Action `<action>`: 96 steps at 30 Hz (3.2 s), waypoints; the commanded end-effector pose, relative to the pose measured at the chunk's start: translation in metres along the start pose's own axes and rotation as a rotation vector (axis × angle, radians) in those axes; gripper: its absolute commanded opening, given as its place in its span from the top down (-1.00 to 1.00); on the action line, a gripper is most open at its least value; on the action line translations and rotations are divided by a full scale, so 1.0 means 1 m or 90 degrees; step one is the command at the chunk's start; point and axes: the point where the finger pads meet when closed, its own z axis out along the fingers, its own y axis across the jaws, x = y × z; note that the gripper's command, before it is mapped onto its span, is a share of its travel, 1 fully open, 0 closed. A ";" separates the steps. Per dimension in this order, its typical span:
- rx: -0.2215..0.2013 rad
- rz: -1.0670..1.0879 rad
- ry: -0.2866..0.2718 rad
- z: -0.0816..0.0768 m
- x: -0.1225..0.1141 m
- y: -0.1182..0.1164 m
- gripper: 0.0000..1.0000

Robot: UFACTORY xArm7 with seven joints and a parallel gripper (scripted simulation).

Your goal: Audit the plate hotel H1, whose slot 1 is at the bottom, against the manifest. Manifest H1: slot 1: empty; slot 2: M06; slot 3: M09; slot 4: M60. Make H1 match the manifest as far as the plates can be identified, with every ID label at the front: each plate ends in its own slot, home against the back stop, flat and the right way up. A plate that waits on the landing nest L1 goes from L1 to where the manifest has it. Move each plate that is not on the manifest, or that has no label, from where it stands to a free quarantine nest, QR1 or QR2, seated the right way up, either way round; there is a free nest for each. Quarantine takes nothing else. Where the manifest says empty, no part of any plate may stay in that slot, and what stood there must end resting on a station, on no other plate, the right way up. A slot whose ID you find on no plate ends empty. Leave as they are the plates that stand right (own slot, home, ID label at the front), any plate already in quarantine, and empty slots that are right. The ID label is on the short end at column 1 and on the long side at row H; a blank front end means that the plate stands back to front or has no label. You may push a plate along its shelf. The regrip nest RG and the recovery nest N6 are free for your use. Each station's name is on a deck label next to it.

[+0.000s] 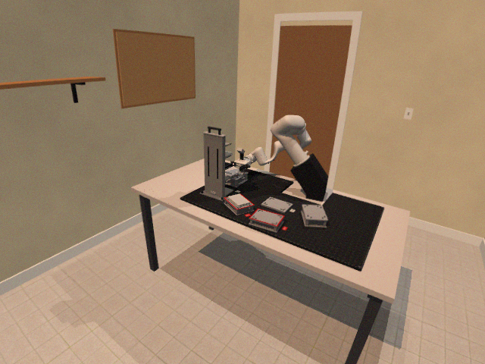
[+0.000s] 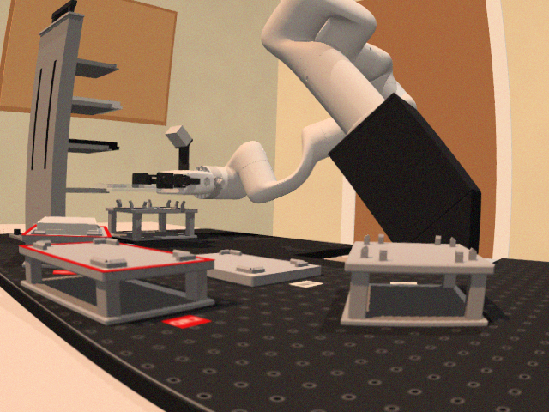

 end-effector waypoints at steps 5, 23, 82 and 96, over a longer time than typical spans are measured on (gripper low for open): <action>0.001 -0.001 0.000 -0.008 0.001 0.000 1.00; 0.001 -0.001 0.000 -0.035 0.001 0.000 1.00; 0.001 -0.001 0.000 -0.063 0.044 0.000 1.00; 0.001 -0.001 -0.001 -0.063 0.064 0.000 1.00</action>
